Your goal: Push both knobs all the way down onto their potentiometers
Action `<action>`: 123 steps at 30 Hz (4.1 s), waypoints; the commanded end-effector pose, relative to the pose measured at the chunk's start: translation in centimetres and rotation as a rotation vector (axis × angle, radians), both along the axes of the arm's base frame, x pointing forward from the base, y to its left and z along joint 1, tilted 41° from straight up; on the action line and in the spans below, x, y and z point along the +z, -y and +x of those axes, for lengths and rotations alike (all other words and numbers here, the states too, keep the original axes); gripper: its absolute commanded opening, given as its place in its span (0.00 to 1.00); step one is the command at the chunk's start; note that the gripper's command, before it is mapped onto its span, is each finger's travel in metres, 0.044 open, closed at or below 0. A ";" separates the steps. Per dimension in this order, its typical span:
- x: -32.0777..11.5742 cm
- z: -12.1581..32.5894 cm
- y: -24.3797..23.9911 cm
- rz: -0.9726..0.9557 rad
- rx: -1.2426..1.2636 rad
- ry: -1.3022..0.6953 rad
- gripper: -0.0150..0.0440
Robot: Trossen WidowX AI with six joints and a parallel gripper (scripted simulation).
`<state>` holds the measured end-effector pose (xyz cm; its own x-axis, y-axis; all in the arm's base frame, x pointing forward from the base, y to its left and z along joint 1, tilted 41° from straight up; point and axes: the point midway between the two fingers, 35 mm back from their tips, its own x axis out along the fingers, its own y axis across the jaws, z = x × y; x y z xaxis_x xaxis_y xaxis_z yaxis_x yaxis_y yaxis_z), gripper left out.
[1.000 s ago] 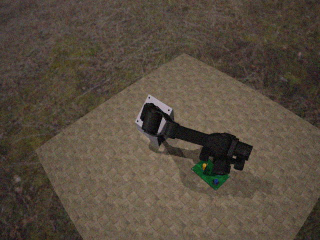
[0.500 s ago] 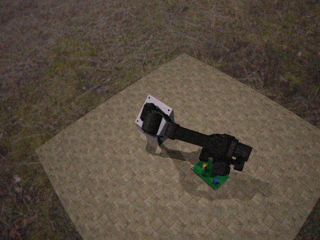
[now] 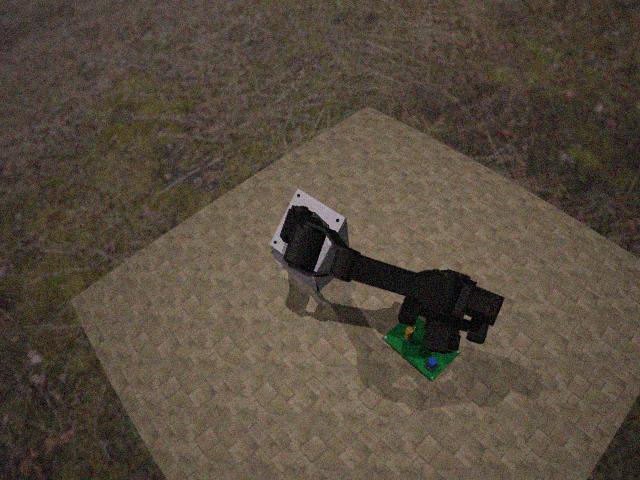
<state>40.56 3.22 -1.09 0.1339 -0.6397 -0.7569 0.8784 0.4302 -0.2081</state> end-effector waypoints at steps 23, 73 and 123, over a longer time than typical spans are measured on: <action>-1.5 0.5 1.7 -0.005 -0.031 0.003 0.25; -1.7 0.5 1.9 -0.005 -0.031 0.003 0.25; 0.2 0.2 0.2 -0.004 -0.031 0.003 0.25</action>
